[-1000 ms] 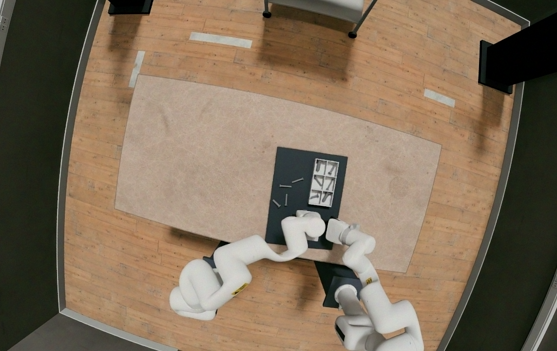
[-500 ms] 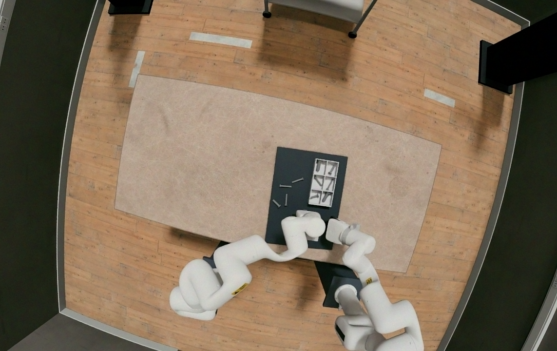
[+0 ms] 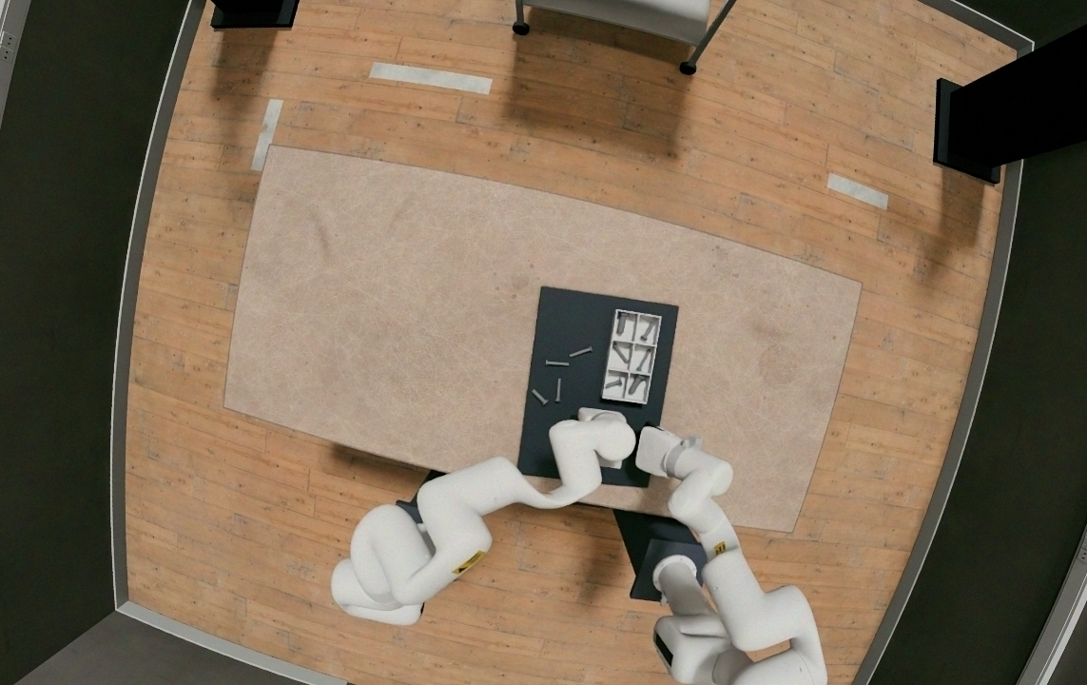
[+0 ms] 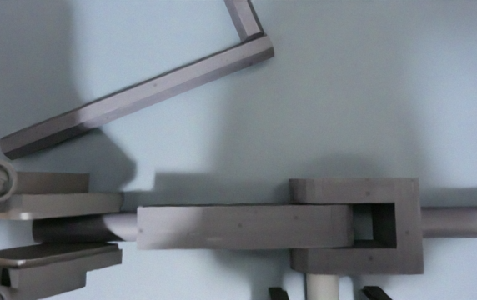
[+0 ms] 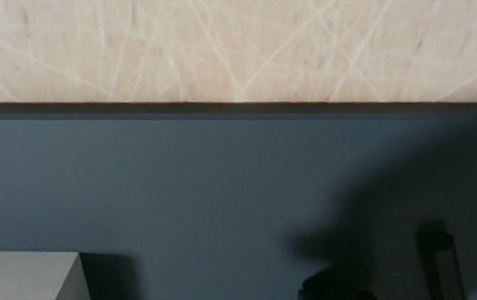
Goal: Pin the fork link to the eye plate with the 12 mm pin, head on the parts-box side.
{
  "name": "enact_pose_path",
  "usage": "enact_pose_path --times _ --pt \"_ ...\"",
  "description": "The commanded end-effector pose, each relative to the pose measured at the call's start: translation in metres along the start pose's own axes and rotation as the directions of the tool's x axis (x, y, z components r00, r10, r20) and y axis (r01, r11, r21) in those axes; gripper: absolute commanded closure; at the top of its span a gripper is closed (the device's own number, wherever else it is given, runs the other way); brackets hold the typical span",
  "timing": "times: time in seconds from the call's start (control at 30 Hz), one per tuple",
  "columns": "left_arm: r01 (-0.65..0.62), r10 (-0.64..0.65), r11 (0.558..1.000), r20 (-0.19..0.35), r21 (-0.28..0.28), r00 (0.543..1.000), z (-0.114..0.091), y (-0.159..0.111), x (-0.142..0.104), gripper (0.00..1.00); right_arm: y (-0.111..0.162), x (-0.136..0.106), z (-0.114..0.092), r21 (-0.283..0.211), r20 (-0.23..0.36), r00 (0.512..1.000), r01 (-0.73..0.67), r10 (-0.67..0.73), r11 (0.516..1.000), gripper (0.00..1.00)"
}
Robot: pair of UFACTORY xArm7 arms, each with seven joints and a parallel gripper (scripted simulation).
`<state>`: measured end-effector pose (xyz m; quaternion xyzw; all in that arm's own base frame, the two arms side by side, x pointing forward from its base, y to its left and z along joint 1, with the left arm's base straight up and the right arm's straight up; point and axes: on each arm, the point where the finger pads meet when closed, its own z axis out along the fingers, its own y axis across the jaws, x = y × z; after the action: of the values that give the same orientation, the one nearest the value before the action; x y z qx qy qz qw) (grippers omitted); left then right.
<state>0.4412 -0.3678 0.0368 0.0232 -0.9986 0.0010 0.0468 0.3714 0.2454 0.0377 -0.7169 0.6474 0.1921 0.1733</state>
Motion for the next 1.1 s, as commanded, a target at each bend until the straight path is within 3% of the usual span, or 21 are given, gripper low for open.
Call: enact_pose_path --times 0.0,1.07 --pt "0.0 0.0 1.0 0.003 0.003 1.0 -0.002 -0.001 -0.005 0.68 -0.001 -0.001 -0.001 0.003 0.001 1.0 0.002 -0.002 1.0 1.0" --pt "0.0 0.0 1.0 0.003 0.003 1.0 -0.005 -0.001 -0.028 0.68 -0.001 -0.001 -0.001 0.003 0.001 1.0 0.002 -0.002 1.0 1.0"
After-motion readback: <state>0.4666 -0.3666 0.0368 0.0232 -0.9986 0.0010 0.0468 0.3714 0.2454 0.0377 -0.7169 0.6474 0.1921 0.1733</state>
